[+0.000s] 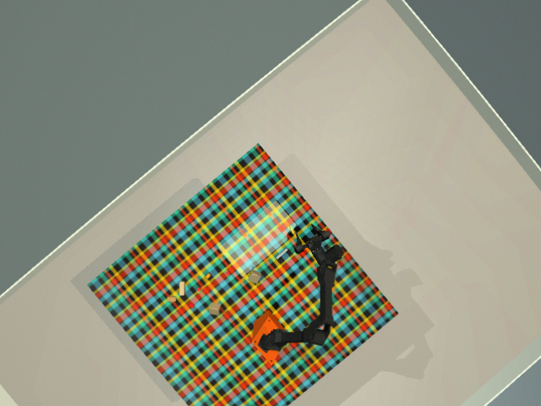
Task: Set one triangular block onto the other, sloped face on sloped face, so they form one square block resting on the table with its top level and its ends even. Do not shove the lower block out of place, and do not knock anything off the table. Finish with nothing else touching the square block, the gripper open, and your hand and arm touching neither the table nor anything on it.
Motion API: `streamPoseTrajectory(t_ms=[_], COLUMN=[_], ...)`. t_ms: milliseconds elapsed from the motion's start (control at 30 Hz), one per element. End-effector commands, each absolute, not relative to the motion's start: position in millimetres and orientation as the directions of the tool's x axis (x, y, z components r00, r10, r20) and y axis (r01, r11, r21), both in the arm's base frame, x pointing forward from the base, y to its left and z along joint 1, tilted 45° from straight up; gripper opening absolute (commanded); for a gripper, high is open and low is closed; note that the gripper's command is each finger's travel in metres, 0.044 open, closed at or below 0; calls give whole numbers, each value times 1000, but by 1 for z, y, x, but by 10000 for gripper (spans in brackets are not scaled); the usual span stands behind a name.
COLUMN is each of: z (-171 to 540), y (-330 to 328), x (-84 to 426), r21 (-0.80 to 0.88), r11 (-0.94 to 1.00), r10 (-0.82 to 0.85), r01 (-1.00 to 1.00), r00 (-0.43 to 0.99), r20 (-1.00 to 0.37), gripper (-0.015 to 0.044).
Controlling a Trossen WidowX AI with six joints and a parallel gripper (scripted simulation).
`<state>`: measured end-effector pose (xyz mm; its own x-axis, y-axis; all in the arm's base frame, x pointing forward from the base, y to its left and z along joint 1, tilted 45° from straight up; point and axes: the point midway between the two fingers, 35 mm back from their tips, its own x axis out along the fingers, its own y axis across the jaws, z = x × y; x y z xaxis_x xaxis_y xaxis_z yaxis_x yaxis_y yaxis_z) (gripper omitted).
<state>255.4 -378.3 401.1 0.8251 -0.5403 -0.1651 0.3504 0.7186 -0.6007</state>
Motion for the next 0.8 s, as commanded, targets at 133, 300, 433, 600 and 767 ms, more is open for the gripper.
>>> streamPoseTrajectory(t_ms=[133,300,433,600,767], z=[288,220,167,103,42], y=[-355,-320,-283,-228,-167], x=[340,382,406,424,426], r21=[-584,-550,-497,-393,-239], r11=[810,816,781,678,497], r10=[-379,-257,-160,-51,24], r01=[48,-181,-377,-621,-834], r00=[804,738,650,494,288], r20=[-459,-624,-743,-868,-957], gripper=[440,440,440,440,440])
